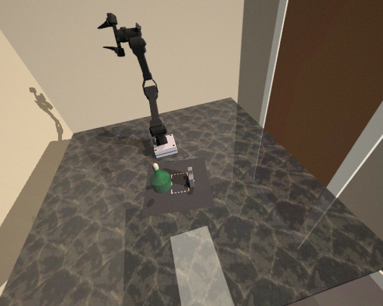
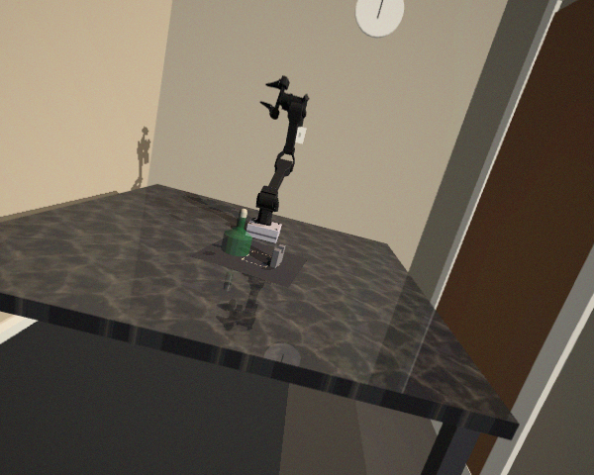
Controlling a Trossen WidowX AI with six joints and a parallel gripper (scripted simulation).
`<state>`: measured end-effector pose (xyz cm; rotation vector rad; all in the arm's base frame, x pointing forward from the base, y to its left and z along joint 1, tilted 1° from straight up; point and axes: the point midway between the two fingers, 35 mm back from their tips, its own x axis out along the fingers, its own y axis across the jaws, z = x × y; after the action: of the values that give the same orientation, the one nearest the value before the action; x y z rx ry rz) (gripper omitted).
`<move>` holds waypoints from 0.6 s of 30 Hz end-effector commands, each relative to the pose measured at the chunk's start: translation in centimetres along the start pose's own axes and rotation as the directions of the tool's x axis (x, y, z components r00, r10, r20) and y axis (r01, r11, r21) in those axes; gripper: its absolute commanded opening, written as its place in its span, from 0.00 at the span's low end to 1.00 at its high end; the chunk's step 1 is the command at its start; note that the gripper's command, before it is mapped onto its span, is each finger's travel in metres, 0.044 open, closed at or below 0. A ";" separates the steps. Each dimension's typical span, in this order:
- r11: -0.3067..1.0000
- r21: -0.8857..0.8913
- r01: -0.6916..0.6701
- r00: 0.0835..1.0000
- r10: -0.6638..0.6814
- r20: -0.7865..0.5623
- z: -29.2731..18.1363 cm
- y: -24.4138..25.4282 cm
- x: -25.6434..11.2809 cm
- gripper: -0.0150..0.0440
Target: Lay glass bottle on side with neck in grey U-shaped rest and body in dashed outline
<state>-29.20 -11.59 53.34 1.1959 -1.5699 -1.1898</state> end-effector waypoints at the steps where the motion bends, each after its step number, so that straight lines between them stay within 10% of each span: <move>1: 1.000 -0.004 -0.004 1.000 0.004 0.003 -0.1 0.1 0.0 0.98; 18: 0.958 -0.187 -0.220 0.971 0.233 0.053 -7.3 5.0 -1.1 1.00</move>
<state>-24.15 -11.60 58.99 0.8930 -1.5652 -1.2145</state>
